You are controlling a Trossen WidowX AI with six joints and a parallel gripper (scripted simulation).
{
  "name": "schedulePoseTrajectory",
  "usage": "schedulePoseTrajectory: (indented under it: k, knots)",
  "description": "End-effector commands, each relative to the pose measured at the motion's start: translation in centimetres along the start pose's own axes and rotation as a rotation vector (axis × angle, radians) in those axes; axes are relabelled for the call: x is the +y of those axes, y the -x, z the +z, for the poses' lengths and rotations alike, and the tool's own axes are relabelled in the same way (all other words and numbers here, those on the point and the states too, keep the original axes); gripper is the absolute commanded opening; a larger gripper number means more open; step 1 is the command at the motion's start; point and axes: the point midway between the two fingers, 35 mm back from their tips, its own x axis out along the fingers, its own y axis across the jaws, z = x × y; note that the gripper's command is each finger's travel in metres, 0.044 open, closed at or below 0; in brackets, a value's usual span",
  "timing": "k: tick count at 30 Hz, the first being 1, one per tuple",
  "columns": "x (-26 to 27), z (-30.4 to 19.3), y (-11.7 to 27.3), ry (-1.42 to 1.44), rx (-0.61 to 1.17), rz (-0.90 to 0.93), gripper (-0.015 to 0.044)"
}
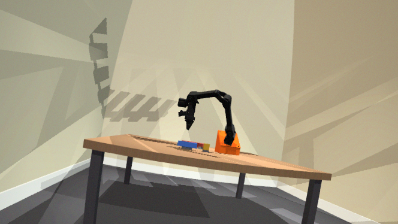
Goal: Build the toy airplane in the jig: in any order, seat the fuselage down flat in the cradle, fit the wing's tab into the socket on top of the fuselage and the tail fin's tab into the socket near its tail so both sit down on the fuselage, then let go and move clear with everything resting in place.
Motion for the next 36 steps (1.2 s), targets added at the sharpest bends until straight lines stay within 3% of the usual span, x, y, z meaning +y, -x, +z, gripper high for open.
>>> schedulePoseTrajectory:
  k: [1, 4, 10, 14, 36]
  knots:
    - [5.8, -0.4, -0.3, -0.001, 0.004, 0.025, 0.044]
    - [8.5, -0.9, -0.5, 0.002, 0.01, 0.04, 0.044]
    - [8.5, -0.8, -0.8, 0.002, 0.01, 0.04, 0.044]
    - [8.7, -0.9, -4.6, 0.002, 0.01, 0.041, 0.044]
    - [8.9, -0.9, -8.3, 0.003, 0.009, 0.043, 0.044]
